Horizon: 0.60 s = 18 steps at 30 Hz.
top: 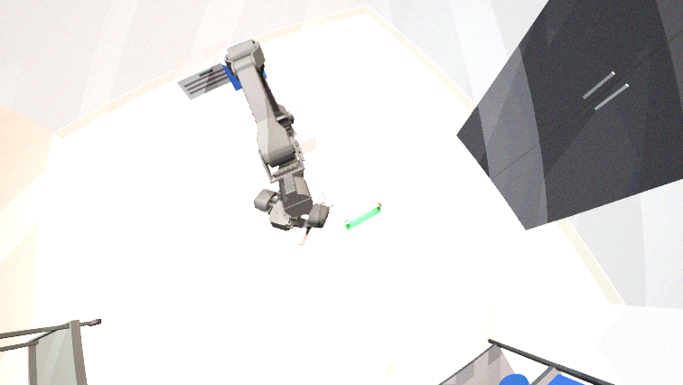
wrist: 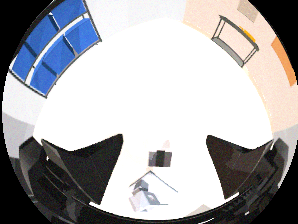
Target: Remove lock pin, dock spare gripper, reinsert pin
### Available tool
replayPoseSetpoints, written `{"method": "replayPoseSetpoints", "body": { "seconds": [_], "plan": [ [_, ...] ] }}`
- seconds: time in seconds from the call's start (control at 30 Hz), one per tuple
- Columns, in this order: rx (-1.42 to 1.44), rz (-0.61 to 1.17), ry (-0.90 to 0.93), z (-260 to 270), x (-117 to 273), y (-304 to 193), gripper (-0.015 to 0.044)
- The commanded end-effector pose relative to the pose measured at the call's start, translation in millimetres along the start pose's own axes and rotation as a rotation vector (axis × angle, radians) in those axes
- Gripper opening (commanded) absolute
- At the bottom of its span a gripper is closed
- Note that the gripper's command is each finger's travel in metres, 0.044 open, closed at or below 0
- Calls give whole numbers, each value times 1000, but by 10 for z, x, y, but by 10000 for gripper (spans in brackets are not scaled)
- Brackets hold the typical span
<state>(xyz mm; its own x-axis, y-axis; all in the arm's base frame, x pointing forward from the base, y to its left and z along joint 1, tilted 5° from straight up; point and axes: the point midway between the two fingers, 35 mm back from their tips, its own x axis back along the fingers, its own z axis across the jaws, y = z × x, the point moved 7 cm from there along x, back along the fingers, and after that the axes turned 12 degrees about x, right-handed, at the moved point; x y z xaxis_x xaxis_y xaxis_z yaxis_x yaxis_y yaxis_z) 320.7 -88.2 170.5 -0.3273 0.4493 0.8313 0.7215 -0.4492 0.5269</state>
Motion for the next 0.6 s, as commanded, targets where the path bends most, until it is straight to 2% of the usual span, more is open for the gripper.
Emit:
{"method": "replayPoseSetpoints", "body": {
  "seconds": [0.0,0.13,0.4,0.57],
  "plan": [
    [-34,-10,-6,-13,13,-13,440],
    [-34,-11,-6,5,-100,-60,440],
    [-34,-10,-7,48,-565,-323,440],
    [-34,-10,-7,56,-617,-354,440]
  ]
}}
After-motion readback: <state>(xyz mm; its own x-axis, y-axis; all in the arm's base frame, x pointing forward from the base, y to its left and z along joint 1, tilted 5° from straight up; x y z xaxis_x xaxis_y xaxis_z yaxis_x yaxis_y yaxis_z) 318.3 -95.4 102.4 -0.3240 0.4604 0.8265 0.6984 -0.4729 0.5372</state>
